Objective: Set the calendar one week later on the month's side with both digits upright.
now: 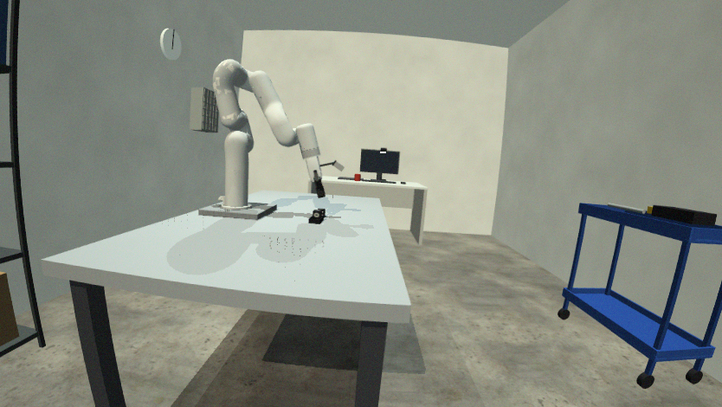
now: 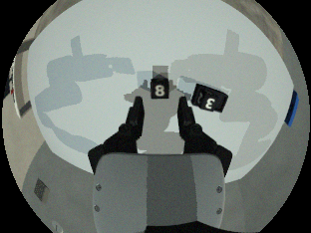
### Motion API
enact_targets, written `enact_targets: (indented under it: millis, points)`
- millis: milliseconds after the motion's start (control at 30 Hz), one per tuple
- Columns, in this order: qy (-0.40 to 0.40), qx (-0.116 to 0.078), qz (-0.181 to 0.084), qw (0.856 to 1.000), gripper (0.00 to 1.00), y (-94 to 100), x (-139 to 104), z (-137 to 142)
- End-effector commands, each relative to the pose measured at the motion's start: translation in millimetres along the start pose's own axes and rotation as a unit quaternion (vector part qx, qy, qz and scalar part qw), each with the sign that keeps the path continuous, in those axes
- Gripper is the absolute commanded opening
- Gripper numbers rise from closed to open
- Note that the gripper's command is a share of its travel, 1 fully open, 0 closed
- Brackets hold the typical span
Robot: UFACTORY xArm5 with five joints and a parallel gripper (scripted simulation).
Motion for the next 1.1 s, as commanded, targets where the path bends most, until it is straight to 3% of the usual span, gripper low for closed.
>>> enact_targets:
  millis: [0, 133, 367, 633, 800, 1067]
  points:
    - [0.000, -0.004, 0.030, 1.000, 0.49, 0.5, -2, 0]
    - [0.000, -0.005, 0.033, 0.999, 0.49, 0.3, -2, 0]
    - [0.000, -0.013, 0.088, 0.996, 0.49, -0.4, -7, -1]
    - [0.001, -0.015, 0.102, 0.995, 0.49, -1.2, -9, -1]
    - [0.004, -0.020, 0.141, 0.990, 0.49, -1.9, -13, -2]
    - [0.005, -0.023, 0.161, 0.987, 0.49, -2.8, -15, -2]
Point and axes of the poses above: the point where the finger pads meet when closed, its own y axis back along the fingers, its own z axis across the jaws, x = y × z, the point moved 3 cm from there along y, back along the fingers, and after that the axes turned 8 degrees about y, right-handed, at the moved point
